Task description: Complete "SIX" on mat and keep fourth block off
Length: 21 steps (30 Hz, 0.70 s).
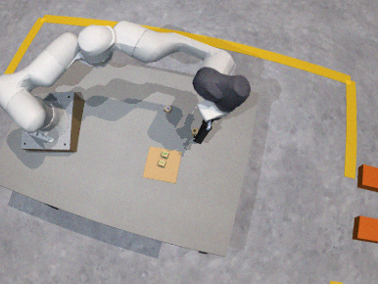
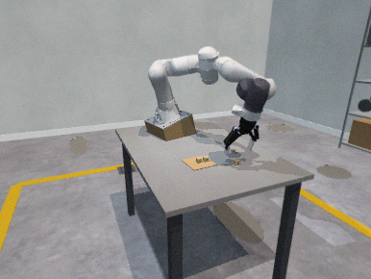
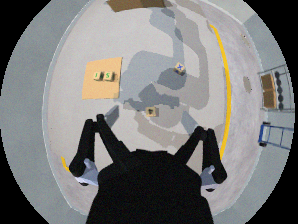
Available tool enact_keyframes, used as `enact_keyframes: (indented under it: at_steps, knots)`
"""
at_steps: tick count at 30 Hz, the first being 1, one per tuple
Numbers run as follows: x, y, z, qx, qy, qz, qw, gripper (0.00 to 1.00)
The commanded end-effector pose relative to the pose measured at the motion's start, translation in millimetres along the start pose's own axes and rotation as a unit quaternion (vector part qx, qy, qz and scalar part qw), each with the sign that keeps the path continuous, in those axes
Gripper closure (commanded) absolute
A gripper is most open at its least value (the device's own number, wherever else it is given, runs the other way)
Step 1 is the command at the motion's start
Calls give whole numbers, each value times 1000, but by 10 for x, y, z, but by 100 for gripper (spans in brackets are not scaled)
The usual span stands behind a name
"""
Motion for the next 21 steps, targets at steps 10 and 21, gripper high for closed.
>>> enact_keyframes:
  at_steps: [10,21]
  knots:
    - [461,-25,-140,117,16,-12,993,0]
    - [716,-54,-233,183,24,-20,983,0]
Point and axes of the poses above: the point where the finger pads meet when closed, its own x axis back along the fingers, its own z axis across the jaws, y = z × x, the point moved 7 cm from there along x, back along the fingers, and after that the axes turned 5 degrees about -x, right-handed, at the moved point
